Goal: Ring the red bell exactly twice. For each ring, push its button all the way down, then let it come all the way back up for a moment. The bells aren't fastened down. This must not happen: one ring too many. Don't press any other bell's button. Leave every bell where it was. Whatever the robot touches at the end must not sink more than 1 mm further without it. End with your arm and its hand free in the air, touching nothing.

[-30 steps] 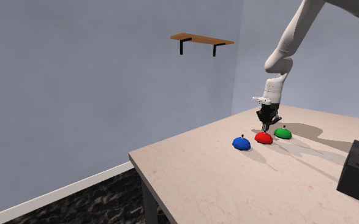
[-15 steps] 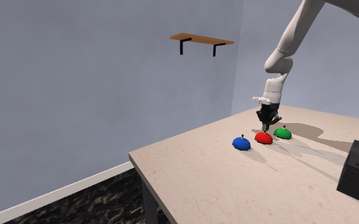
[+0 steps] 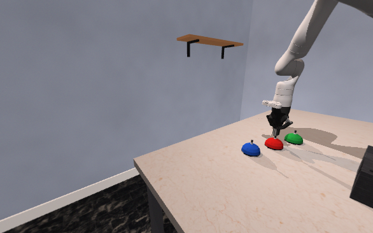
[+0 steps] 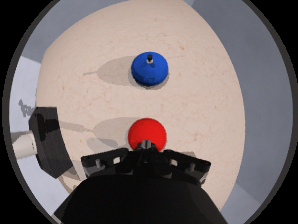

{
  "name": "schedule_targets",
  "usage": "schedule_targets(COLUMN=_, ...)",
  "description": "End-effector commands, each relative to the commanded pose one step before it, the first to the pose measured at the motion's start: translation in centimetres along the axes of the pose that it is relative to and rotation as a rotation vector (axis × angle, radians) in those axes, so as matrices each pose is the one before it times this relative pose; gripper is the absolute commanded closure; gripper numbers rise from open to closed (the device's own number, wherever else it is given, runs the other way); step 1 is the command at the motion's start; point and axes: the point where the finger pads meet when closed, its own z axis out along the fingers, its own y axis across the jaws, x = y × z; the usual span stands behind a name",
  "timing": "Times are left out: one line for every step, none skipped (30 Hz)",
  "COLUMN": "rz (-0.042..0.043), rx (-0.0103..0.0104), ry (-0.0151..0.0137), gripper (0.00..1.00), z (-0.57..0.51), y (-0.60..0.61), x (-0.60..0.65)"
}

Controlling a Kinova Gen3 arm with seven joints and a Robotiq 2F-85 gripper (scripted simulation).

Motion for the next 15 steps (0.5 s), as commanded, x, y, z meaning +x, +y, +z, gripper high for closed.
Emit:
schedule_targets(rz=0.00051, rx=-0.00079, ry=-0.00085, gripper=1.00, z=-0.293, y=0.004, x=-0.062)
schedule_targets(rz=-0.00001, rx=0.00000, ry=0.00000, gripper=1.00, z=-0.153, y=0.001, x=0.000)
schedule_targets(rz=0.00000, rx=0.00000, ry=0.00000, gripper=1.00, z=-0.173, y=0.000, x=0.000)
schedule_targets(rz=0.00000, rx=0.00000, ry=0.00000, gripper=1.00, z=-0.192, y=0.000, x=0.000)
schedule_targets(rz=-0.00001, rx=0.00000, ry=0.00000, gripper=1.00, z=-0.210, y=0.000, x=0.000)
schedule_targets(rz=0.00001, rx=0.00001, ry=0.00000, gripper=1.00, z=-0.227, y=-0.001, x=0.000)
schedule_targets(rz=-0.00001, rx=-0.00001, ry=0.00000, gripper=1.00, z=-0.242, y=0.001, x=0.000)
schedule_targets(rz=0.00001, rx=0.00001, ry=0.00000, gripper=1.00, z=-0.256, y=-0.001, x=0.000)
schedule_targets(rz=-0.00001, rx=-0.00001, ry=0.00000, gripper=1.00, z=-0.266, y=0.001, x=0.000)
schedule_targets(rz=0.00001, rx=0.00000, ry=0.00000, gripper=1.00, z=-0.276, y=-0.001, x=0.000)
schedule_targets(rz=-0.00001, rx=0.00000, ry=0.00000, gripper=1.00, z=-0.283, y=0.000, x=0.000)
schedule_targets(rz=0.00000, rx=0.00000, ry=0.00000, gripper=1.00, z=-0.288, y=0.000, x=0.000)
schedule_targets(rz=0.00000, rx=0.00000, ry=0.00000, gripper=1.00, z=-0.291, y=0.000, x=0.000)
schedule_targets(rz=0.00000, rx=0.00000, ry=0.00000, gripper=1.00, z=0.000, y=0.000, x=0.000)
schedule_targets(rz=0.00000, rx=0.00000, ry=0.00000, gripper=1.00, z=0.000, y=0.000, x=0.000)
